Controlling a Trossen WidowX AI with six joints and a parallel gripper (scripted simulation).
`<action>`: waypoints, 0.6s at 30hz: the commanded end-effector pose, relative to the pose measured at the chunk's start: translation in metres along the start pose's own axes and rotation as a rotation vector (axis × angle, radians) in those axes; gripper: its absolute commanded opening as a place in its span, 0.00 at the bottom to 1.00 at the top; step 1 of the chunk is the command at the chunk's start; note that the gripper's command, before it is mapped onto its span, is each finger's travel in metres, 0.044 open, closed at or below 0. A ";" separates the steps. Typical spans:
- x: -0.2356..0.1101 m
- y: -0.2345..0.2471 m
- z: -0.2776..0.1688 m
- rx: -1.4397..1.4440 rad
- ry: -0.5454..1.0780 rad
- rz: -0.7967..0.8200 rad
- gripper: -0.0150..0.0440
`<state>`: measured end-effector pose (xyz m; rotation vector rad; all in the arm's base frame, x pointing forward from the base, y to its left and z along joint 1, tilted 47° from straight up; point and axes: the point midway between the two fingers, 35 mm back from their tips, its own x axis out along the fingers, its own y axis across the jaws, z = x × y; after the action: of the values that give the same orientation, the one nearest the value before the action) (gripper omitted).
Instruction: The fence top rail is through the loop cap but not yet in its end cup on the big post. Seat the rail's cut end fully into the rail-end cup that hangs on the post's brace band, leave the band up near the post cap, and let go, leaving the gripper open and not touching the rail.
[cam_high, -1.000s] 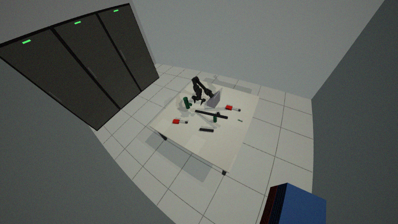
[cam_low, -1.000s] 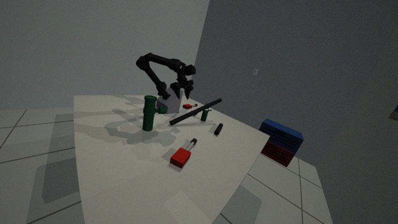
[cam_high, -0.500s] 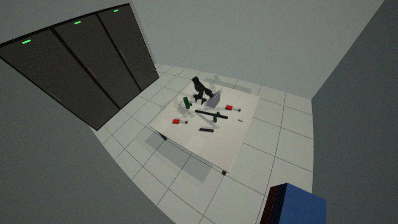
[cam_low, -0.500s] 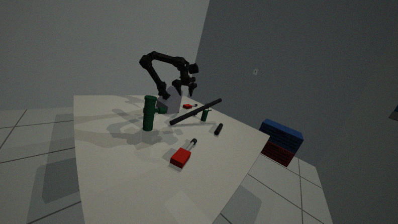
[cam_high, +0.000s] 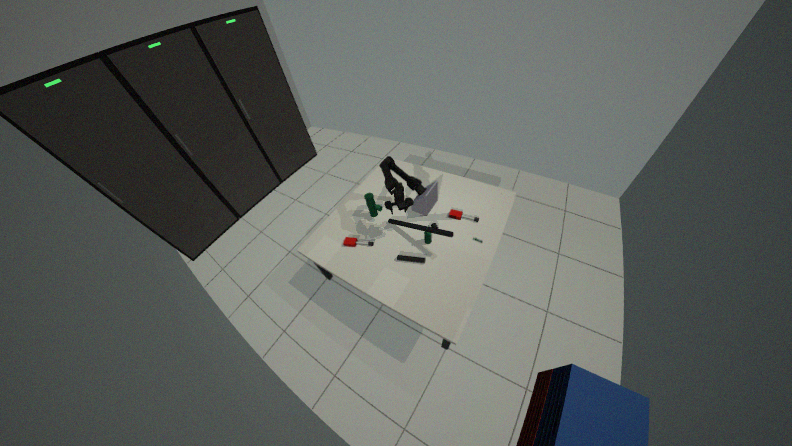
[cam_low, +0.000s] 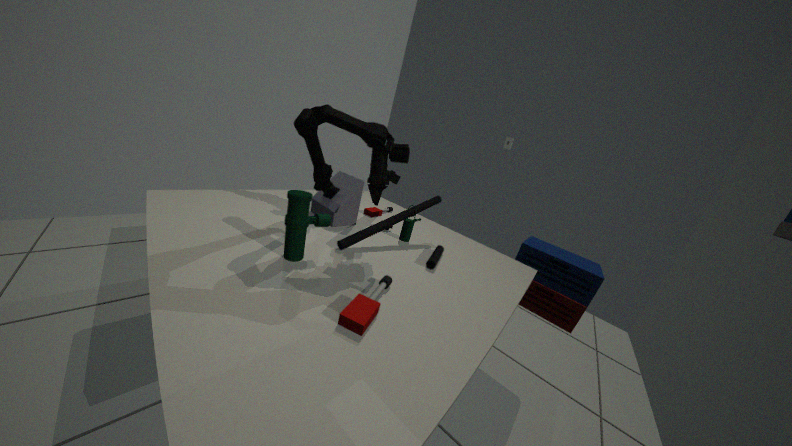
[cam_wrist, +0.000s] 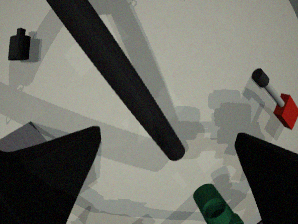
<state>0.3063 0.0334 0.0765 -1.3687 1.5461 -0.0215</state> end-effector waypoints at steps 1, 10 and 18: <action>0.029 0.013 0.017 -0.613 0.045 0.207 1.00; 0.029 0.013 0.017 -0.613 0.045 0.207 1.00; 0.053 0.017 0.014 -0.613 0.045 0.206 1.00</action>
<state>0.3151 0.0213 0.0370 -1.6650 1.7908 0.5828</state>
